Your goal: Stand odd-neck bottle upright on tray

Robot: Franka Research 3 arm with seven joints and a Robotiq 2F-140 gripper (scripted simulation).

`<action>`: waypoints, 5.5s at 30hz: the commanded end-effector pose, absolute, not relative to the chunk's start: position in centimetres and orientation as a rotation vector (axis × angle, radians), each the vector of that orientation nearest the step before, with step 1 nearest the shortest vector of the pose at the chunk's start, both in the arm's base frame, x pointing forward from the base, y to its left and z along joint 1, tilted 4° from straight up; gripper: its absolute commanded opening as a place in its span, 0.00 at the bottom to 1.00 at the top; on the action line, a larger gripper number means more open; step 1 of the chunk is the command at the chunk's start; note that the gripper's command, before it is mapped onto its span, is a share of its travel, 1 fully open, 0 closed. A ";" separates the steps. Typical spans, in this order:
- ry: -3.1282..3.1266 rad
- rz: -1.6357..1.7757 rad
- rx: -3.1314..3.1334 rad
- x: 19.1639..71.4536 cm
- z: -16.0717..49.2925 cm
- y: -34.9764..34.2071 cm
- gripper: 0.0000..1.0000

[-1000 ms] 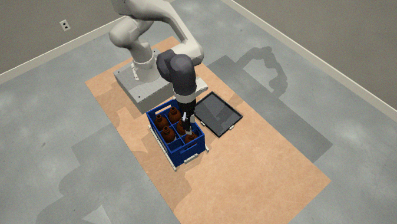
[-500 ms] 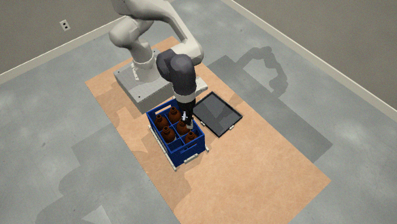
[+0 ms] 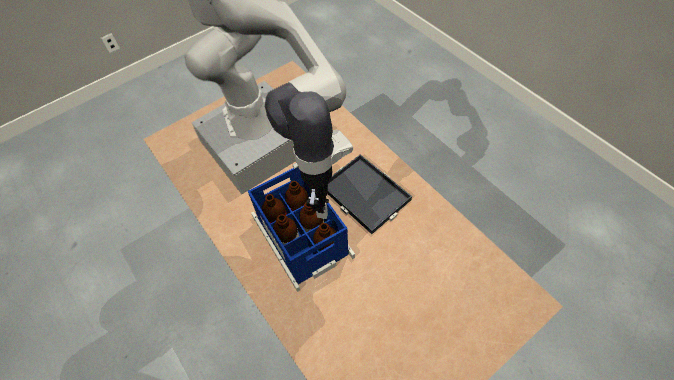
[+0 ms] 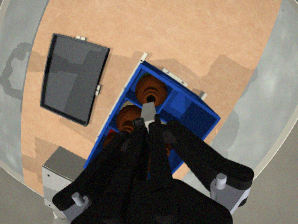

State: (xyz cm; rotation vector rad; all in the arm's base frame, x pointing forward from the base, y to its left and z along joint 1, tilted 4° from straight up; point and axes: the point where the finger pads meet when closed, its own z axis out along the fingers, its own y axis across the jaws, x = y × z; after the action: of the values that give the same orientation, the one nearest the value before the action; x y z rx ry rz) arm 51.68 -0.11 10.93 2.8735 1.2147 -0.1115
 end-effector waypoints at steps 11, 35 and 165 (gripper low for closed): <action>1.212 -0.113 2.873 51.7 11.1 -0.1 0.10; 1.212 -0.112 2.873 34.4 12.4 -8.9 0.10; 1.212 -0.113 2.873 34.1 8.1 -9.2 0.44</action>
State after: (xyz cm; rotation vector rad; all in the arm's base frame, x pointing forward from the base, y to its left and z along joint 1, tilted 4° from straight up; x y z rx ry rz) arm 34.10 -9.10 8.17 2.8754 1.2065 -0.1127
